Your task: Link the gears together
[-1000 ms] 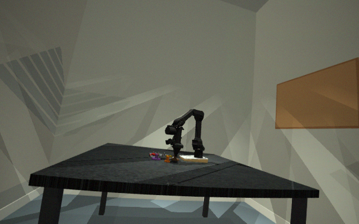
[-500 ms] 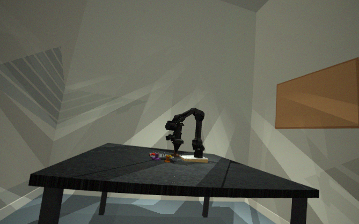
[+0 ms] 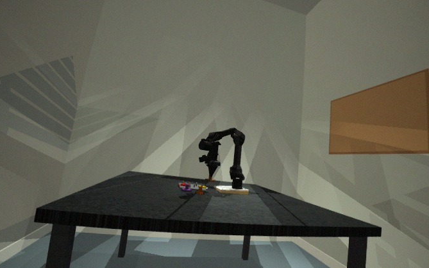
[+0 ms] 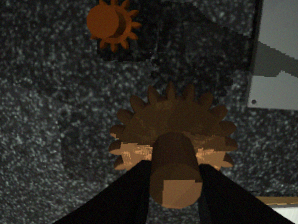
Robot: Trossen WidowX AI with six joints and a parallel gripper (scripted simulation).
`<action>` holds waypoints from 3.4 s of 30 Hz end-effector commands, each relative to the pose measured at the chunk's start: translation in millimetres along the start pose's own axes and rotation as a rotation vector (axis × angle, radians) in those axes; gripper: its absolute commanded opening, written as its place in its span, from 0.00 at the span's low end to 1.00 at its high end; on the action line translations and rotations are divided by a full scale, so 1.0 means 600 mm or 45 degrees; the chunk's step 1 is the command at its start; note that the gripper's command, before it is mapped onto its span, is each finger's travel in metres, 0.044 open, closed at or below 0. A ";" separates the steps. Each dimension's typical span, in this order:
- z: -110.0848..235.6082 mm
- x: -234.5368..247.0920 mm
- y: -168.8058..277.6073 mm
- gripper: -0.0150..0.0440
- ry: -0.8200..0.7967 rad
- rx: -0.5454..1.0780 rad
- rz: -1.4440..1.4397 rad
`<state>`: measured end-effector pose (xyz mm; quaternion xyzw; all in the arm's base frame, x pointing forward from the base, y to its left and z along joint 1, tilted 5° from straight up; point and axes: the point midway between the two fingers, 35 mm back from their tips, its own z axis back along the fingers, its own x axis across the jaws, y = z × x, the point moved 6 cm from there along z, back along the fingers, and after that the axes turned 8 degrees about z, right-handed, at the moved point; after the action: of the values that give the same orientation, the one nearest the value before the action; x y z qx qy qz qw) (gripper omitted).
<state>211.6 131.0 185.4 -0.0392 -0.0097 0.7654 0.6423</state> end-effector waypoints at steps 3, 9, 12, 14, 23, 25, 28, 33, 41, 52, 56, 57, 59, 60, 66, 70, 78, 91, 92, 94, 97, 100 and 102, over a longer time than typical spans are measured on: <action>0.035 0.000 0.003 0.25 -0.006 -0.028 -0.006; 0.058 -0.001 0.008 0.25 -0.007 -0.028 -0.006; 0.070 -0.001 0.010 0.25 -0.007 -0.027 -0.006; 0.078 -0.002 0.013 0.25 -0.007 -0.027 -0.006; 0.112 -0.004 0.023 0.25 -0.007 -0.027 -0.006; 0.114 -0.005 0.024 0.25 -0.007 -0.027 -0.006; 0.114 -0.005 0.024 0.25 -0.007 -0.027 -0.006; 0.109 -0.012 0.016 0.25 -0.006 -0.026 -0.006; 0.096 -0.029 -0.001 0.25 -0.006 -0.026 -0.006; 0.078 -0.055 -0.023 0.25 -0.005 -0.027 -0.006; 0.072 -0.066 -0.030 0.25 -0.004 -0.027 -0.006; 0.070 -0.068 -0.032 0.25 -0.004 -0.027 -0.006; 0.067 -0.074 -0.035 0.25 -0.004 -0.027 -0.006; 0.065 -0.076 -0.037 0.25 -0.004 -0.027 -0.006; 0.055 -0.093 -0.046 0.25 -0.003 -0.027 -0.007; 0.049 -0.105 -0.052 0.25 -0.002 -0.027 -0.007; 0.035 -0.129 -0.063 0.25 0.000 -0.029 -0.007; 0.013 -0.171 -0.076 0.25 0.003 -0.031 -0.006; 0.012 -0.174 -0.077 0.25 0.004 -0.031 -0.006; 0.008 -0.181 -0.078 0.25 0.004 -0.031 -0.006; 0.003 -0.191 -0.081 0.25 0.005 -0.032 -0.006; -0.002 -0.201 -0.082 0.25 0.006 -0.032 -0.006; -0.005 -0.208 -0.083 0.25 0.007 -0.033 -0.006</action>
<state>279.2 23.6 196.6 -0.0525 -0.0185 0.7625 0.6446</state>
